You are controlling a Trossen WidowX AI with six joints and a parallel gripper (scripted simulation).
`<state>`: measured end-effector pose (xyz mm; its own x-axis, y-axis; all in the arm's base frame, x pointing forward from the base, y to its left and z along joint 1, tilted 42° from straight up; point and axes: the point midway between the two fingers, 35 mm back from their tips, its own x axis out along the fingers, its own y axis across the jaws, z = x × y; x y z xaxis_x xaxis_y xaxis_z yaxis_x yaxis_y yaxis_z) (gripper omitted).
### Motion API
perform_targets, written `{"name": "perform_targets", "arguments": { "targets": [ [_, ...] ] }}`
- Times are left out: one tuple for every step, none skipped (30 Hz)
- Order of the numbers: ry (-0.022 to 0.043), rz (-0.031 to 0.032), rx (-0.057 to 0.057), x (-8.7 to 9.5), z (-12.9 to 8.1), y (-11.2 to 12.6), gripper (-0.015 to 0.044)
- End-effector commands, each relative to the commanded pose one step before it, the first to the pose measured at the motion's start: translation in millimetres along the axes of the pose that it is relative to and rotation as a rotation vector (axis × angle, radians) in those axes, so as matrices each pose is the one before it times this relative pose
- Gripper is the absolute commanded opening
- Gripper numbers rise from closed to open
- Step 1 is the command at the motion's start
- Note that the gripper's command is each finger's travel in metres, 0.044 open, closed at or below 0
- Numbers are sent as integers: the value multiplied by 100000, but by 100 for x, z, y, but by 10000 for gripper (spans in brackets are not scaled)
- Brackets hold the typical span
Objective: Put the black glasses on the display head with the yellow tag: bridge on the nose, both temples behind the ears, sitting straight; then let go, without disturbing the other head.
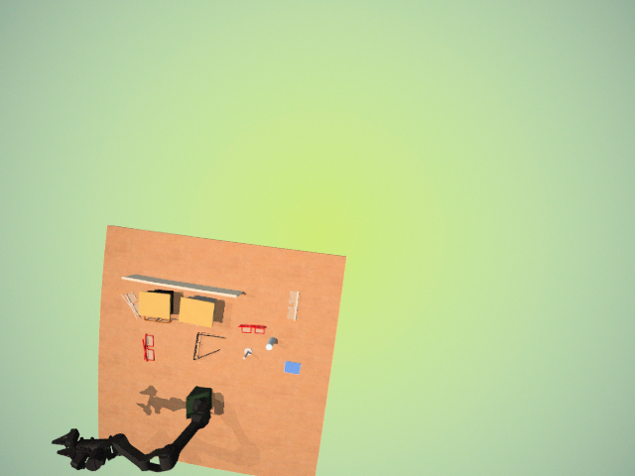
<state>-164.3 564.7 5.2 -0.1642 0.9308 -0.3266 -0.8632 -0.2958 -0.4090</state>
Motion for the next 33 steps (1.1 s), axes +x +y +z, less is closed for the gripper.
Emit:
{"name": "perform_targets", "arguments": {
  "targets": [
    [0,0,0,0,0,0,426],
    [0,0,0,0,0,0,440],
    [0,0,0,0,0,0,440],
    [0,0,0,0,0,0,440],
    [0,0,0,0,0,0,440],
    [0,0,0,0,0,0,440],
    [0,0,0,0,0,0,440],
    [0,0,0,0,0,0,440],
    [383,-135,155,8,-101,-114,414],
    [1149,-407,468,21,-303,-343,387],
    [1913,-682,789,33,-504,-572,361],
    [2672,-962,1123,42,-702,-802,335],
    [3425,-1250,1477,49,-897,-1033,309],
    [4170,-1544,1854,55,-1086,-1266,282],
    [4561,-1714,2098,57,-1180,-1395,256],
    [4550,-1733,2165,57,-1167,-1403,230],
    [4529,-1745,2225,58,-1151,-1406,204],
    [4119,-1601,2084,57,-1037,-1288,200],
    [4058,-2153,3102,76,-927,-1381,200],
    [4438,-2429,3456,85,-997,-1537,200],
    [4390,-2477,3484,90,-965,-1549,200],
    [4343,-2522,3510,95,-933,-1559,200],
    [4296,-2564,3533,100,-902,-1569,200],
    [4250,-2603,3553,105,-872,-1577,200],
    [4205,-2638,3571,111,-842,-1584,200],
    [4161,-2671,3586,117,-812,-1590,200],
    [4118,-2701,3598,123,-783,-1594,200],
    [4077,-2728,3607,129,-755,-1598,200],
    [4163,-2841,3730,139,-751,-1652,200],
    [4143,-2881,3752,146,-726,-1662,200],
    [4102,-2903,3750,154,-698,-1663,200],
    [4062,-2923,3747,161,-670,-1663,200],
    [4024,-2941,3739,169,-643,-1662,200]
  ]
}}
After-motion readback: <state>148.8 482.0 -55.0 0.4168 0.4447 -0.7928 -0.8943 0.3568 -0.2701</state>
